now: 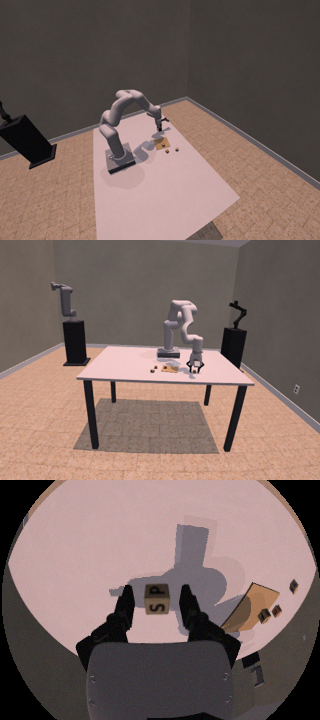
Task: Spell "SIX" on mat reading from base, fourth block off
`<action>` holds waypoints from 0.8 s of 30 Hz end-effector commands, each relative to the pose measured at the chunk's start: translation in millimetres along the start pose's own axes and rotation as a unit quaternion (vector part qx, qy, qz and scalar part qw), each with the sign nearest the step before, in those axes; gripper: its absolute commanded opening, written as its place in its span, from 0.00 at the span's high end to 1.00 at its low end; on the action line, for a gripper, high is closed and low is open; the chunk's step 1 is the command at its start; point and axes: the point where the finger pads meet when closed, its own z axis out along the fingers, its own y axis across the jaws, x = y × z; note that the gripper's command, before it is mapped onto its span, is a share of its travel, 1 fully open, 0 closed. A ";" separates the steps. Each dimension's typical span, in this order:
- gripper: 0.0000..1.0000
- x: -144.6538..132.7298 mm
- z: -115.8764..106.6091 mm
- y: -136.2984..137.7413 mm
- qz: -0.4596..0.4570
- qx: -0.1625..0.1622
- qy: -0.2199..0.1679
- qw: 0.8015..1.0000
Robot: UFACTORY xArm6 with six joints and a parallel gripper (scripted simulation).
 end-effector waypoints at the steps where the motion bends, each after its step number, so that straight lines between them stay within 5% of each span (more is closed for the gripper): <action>1: 0.37 1.6 -1.7 -0.7 0.000 0.001 0.002 1.000; 9: 0.37 1.6 -1.7 -0.7 0.000 0.001 0.002 1.000; 10: 0.58 1.6 -1.7 -0.7 0.000 0.001 0.002 1.000; 24: 0.58 1.6 -1.7 -0.7 0.000 0.001 0.002 1.000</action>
